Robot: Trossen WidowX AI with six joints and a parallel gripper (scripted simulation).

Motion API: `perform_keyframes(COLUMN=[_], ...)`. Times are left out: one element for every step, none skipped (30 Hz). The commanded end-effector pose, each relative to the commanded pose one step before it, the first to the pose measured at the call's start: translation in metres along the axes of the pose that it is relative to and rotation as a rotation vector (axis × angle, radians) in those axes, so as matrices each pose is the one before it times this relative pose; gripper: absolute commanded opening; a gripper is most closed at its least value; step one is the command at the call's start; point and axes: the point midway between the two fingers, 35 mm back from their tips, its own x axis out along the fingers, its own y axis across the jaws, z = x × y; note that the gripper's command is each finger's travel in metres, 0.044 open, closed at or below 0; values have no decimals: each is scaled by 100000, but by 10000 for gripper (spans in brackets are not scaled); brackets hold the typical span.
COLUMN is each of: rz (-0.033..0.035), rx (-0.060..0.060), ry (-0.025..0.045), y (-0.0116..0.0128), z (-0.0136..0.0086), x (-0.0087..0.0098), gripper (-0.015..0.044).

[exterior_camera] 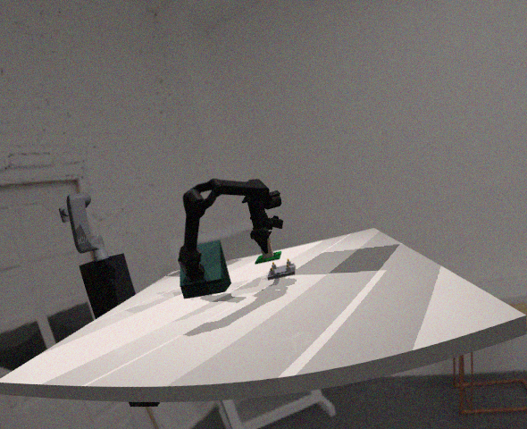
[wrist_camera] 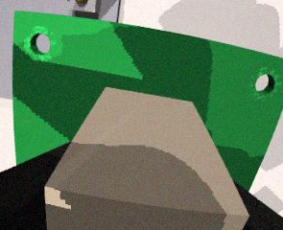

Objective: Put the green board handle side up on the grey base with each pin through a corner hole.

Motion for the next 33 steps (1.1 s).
perform_keyframes(rz=[553,-8,-9,-9,-10,-10,-10,-11,-11,-11,-9,-4,-4,-5,-6,-7,-7,-8,-9,-9,-10,-11,-11,-12,-13,-13,-14,-15,-15,-16,-17,-17,-18], rx=[355,-213,-213,-213,-213,-213,-213,-213,-212,-192,-152,-21,-21,-21,-21,-20,-20,-20,-20,-20,-19,-19,-19,-19,-19,-18,-18,-18,-18,-17,-17,-16,-16], ry=[-433,-68,-68,-68,-68,-68,-68,-68,-68,-58,-40,23,23,23,23,23,23,23,23,23,24,24,24,24,24,24,24,24,24,24,24,24,24], y=[953,243,244,244,245,246,247,248,248,247,242,235,240,241,242,242,243,244,245,245,246,246,247,248,249,249,250,250,251,251,252,253,254], z=[399,83,81,80,79,77,76,75,73,72,71,73,72,70,69,67,65,63,62,60,58,56,54,53,51,49,47,45,44,42,40,40,38], x=[-133,9,10,11,12,13,14,16,17,18,19,22,23,25,26,27,28,29,30,32,33,34,35,36,38,39,40,41,42,44,45,46,47], gripper=[0,0,0,0,0,0,0,0,0,0,0,0,0,0,0,0,0,0,0,0,0,0,0,0,0,0,0,0,0,0,0,0,0])
